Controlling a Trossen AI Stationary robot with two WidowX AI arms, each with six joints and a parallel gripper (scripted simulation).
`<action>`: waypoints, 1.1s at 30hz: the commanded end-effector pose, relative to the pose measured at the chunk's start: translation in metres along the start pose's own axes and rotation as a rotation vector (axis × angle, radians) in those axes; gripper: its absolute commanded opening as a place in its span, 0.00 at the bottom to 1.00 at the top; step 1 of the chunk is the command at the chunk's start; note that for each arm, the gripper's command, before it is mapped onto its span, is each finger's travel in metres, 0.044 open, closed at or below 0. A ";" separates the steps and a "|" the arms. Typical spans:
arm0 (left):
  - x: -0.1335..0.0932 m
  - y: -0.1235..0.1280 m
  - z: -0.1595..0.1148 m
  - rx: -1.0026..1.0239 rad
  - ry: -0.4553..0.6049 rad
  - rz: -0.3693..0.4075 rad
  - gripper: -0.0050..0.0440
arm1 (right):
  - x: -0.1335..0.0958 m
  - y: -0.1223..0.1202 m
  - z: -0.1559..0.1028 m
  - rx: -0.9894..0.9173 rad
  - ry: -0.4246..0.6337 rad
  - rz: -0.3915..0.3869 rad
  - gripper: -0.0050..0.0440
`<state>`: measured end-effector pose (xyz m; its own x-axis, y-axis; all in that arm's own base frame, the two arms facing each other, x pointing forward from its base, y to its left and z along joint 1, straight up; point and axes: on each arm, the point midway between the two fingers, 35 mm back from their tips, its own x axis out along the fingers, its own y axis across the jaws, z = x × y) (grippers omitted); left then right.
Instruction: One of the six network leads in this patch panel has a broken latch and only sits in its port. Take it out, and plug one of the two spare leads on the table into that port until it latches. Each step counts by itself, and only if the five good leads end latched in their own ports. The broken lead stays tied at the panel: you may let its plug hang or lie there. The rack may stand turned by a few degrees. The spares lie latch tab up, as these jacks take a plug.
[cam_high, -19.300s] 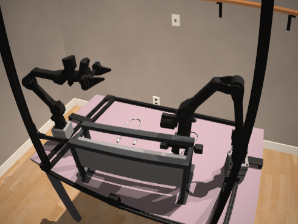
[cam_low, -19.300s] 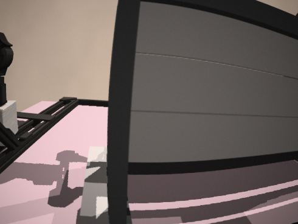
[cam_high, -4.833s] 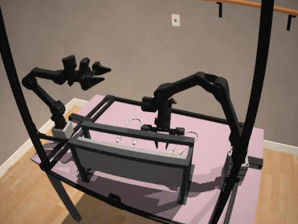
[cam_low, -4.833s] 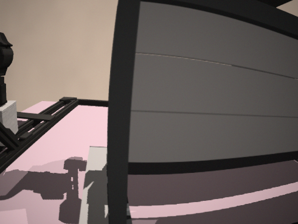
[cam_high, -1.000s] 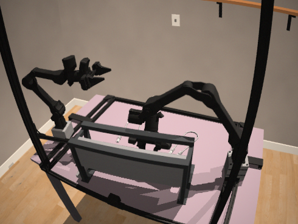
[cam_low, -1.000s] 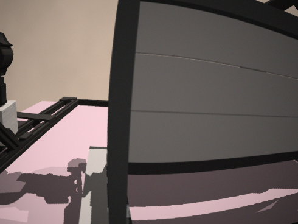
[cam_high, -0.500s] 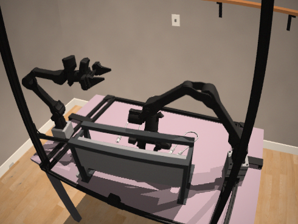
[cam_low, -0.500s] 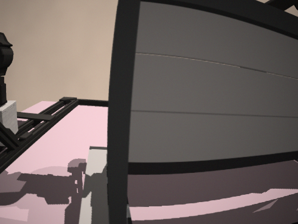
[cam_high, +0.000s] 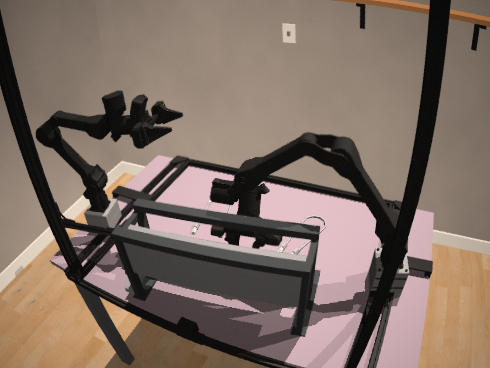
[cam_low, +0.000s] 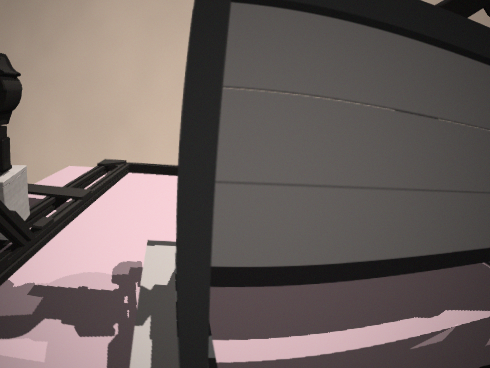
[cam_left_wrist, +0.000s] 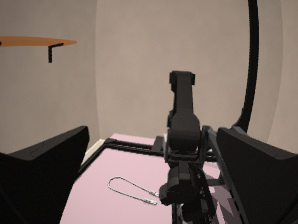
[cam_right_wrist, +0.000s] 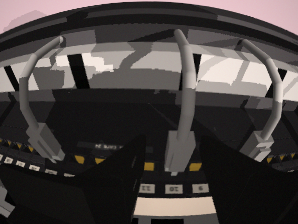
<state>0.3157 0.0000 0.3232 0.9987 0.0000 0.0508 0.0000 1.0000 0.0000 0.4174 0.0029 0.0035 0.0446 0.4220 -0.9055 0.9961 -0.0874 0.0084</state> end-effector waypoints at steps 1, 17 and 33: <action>0.000 0.000 0.000 0.000 0.000 0.000 1.00 | 0.003 -0.001 0.001 0.005 -0.002 -0.007 0.46; 0.000 0.000 0.000 0.000 0.000 0.000 1.00 | 0.000 0.000 0.000 0.000 0.000 0.000 0.10; 0.000 0.000 0.000 0.000 0.000 0.000 1.00 | 0.000 -0.001 0.000 0.002 0.000 -0.005 0.10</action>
<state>0.3157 0.0000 0.3232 0.9987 0.0000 0.0508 0.0000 1.0000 0.0000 0.4161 0.0030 0.0035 0.0389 0.4223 -0.9056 0.9962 -0.0869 0.0022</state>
